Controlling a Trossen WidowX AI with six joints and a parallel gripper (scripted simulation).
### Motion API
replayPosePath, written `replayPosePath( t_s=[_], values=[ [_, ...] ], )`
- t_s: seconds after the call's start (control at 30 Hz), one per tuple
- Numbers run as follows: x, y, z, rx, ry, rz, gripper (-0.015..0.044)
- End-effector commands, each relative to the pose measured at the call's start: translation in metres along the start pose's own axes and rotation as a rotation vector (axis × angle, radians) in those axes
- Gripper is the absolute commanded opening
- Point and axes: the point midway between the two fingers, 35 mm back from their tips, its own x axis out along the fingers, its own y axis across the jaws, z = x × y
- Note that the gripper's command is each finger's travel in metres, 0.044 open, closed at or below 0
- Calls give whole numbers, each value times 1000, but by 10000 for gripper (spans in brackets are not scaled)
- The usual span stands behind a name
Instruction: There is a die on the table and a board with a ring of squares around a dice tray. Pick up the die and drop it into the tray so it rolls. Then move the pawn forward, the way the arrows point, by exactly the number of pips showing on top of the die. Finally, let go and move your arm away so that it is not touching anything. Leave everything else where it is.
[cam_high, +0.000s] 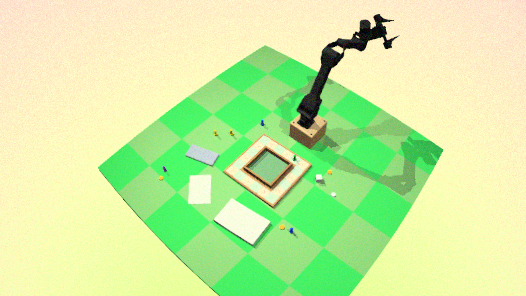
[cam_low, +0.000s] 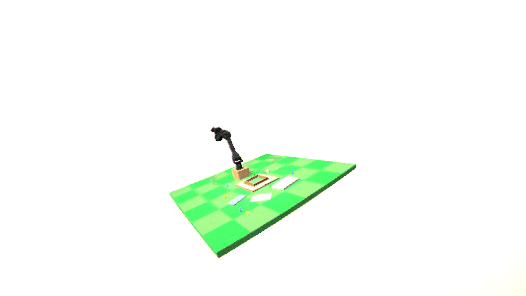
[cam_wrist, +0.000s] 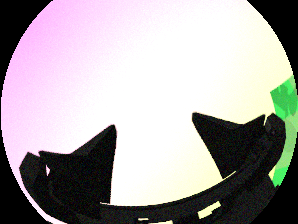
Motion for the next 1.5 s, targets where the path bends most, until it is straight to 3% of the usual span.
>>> replayPosePath(
  t_s=[0.0,0.13,0.4,0.67,1.0,1.47],
  values=[
    [1,-3,1,-5,0,-5,374],
    [19,-56,24,-90,5,-103,275],
    [33,-179,85,-219,29,-335,275],
    [9,-301,151,-321,79,-592,275],
    [-56,-402,211,-429,188,-867,275],
    [-251,-532,296,-302,362,-1376,275]
  ],
)
